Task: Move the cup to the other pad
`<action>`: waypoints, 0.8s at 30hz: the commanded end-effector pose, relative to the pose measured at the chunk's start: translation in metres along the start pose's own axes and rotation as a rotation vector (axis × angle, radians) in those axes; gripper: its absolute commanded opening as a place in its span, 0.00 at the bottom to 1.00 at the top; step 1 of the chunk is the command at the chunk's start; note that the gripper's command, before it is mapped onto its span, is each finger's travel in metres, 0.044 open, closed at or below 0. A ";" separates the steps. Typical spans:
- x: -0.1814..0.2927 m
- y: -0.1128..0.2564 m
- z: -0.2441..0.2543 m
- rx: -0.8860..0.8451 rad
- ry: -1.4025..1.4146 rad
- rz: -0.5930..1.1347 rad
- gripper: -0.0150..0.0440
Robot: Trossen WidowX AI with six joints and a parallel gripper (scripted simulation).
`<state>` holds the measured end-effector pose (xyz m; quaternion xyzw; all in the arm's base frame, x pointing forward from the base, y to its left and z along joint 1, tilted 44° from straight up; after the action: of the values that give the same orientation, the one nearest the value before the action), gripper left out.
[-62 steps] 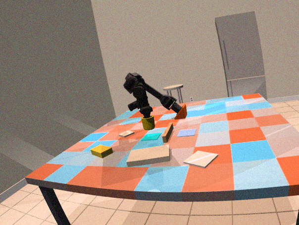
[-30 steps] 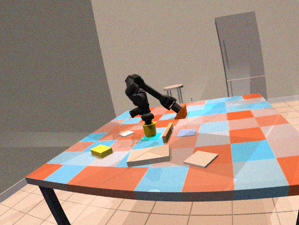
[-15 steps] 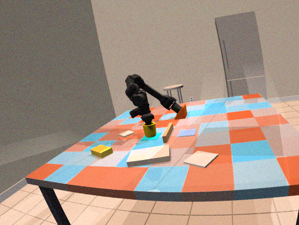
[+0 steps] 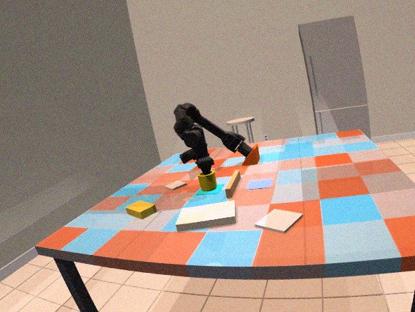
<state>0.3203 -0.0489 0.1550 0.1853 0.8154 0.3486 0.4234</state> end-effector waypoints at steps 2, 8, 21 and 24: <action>0.000 0.004 0.000 -0.001 -0.003 0.000 0.50; 0.000 0.012 0.001 -0.001 -0.001 0.000 0.50; 0.000 0.028 0.001 0.000 0.001 0.000 0.50; 0.000 0.031 0.001 0.000 0.002 0.000 0.50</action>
<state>0.3199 -0.0308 0.1723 0.1850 0.8186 0.3464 0.4192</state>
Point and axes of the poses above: the point midway between the two fingers, 35 mm back from their tips, its own y axis back along the fingers, its own z axis across the jaws, x = y × z, the point moved 5 cm from there along y, back along the fingers, and after that the axes turned 9 degrees about y, right-handed, at the moved point
